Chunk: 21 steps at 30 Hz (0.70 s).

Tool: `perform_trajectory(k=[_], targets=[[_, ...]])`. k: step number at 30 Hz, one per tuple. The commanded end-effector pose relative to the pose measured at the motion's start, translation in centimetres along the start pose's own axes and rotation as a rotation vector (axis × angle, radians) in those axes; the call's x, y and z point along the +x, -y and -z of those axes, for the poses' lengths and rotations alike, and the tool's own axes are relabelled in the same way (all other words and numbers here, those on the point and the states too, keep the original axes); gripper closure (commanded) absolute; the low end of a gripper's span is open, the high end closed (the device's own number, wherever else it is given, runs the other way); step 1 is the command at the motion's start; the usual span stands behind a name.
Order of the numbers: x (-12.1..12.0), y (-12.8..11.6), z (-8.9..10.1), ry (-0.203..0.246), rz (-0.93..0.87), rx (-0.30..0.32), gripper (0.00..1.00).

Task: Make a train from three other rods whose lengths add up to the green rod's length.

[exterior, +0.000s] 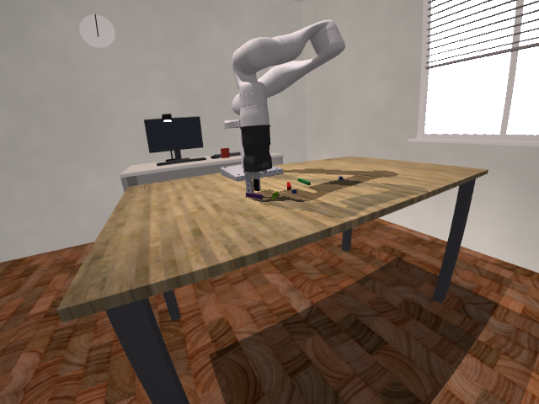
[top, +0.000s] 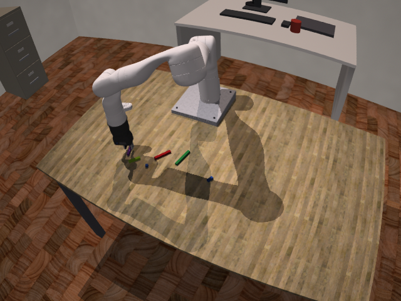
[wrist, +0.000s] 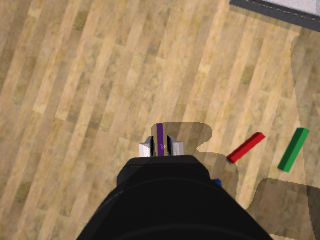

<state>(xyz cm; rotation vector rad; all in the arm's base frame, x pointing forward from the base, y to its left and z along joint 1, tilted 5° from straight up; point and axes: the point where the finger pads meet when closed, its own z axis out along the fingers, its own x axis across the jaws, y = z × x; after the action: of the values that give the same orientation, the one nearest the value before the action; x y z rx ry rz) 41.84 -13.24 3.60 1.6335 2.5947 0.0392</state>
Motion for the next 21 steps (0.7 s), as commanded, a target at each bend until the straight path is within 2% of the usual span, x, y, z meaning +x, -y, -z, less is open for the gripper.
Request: perform_trajectory(k=[1, 21], targets=[[0.0, 0.0, -0.1, 0.000, 0.000, 0.000, 0.46], [0.0, 0.0, -1.5, 0.000, 0.000, 0.000, 0.46]])
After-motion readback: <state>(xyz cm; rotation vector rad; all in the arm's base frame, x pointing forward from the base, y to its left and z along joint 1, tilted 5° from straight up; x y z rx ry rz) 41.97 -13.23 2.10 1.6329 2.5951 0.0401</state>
